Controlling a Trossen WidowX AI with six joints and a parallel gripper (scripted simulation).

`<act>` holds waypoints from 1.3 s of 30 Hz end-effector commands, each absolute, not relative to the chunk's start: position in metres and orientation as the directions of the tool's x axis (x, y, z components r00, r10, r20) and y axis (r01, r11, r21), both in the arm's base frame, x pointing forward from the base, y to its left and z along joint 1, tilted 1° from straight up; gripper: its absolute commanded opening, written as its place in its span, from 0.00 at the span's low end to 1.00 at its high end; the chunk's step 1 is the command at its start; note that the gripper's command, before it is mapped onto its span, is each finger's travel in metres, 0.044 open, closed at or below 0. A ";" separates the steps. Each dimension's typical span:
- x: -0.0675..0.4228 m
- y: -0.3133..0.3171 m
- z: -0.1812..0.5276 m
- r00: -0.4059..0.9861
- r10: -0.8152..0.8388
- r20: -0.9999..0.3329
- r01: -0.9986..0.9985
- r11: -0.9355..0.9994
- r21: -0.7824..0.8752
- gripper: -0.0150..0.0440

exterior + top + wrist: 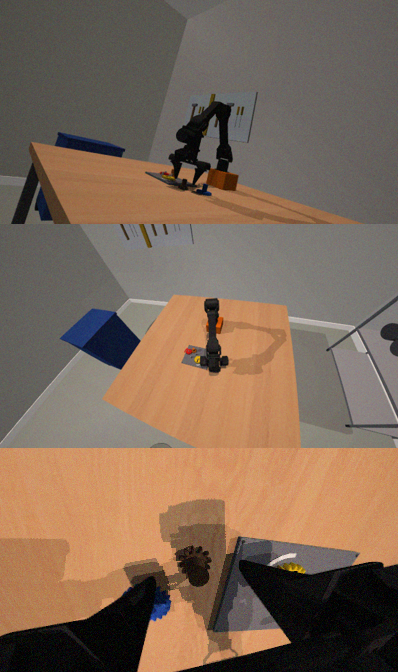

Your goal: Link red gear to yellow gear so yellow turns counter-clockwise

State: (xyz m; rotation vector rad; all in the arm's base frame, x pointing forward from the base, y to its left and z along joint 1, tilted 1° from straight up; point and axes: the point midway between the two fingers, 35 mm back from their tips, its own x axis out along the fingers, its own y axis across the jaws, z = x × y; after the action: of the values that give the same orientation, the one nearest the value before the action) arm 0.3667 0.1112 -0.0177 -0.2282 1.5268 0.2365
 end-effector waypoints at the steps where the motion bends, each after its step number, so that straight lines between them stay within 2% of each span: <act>1: 0.366 0.111 -0.020 0.025 0.012 -1.000 -0.287 0.958 0.004 0.96; 13: 0.366 0.111 -0.020 0.025 0.012 -1.000 -0.287 0.958 0.004 0.42; 22: 0.366 0.111 -0.020 0.025 0.012 -1.000 -0.287 0.958 0.004 0.32; 24: 0.366 0.111 -0.019 0.026 0.012 -1.000 -0.287 0.958 0.004 0.25; 39: 0.374 0.111 0.021 0.028 0.013 -1.000 -0.287 0.958 0.004 0.25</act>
State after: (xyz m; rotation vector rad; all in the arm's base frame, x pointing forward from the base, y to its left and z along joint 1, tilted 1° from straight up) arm 0.3717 0.1108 0.0110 -0.2258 1.5385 0.2322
